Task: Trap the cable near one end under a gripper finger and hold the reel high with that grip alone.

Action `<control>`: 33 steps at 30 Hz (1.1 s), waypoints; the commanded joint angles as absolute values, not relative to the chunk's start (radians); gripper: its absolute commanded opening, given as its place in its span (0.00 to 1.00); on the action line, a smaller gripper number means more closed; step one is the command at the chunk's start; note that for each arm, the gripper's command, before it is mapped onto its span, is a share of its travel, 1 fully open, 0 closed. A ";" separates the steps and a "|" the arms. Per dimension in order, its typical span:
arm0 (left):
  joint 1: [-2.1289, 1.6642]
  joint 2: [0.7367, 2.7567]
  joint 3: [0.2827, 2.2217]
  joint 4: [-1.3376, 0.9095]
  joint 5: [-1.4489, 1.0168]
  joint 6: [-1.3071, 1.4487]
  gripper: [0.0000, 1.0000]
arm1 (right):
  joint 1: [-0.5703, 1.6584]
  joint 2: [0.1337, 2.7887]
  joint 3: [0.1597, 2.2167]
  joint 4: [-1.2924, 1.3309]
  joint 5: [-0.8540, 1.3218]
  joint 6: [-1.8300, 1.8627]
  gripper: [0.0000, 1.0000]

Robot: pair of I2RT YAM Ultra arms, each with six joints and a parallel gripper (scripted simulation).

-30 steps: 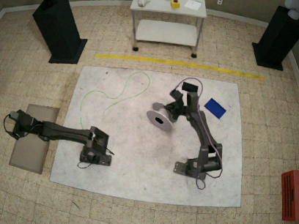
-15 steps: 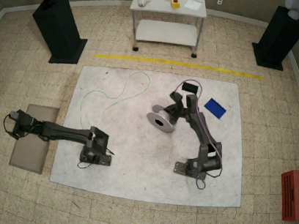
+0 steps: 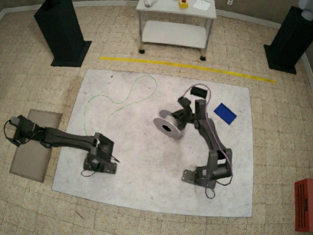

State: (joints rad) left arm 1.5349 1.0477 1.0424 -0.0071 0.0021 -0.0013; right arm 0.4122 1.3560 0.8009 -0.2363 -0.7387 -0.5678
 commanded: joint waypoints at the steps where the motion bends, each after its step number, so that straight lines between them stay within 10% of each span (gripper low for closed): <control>1: 1.530 1.055 1.041 0.008 -0.008 0.005 1.00 | 0.424 1.362 0.803 -0.194 -0.757 -0.560 0.00; 33: 1.530 1.055 1.041 0.008 -0.008 0.005 1.00 | 0.425 1.361 0.797 -0.183 -0.757 -0.562 0.00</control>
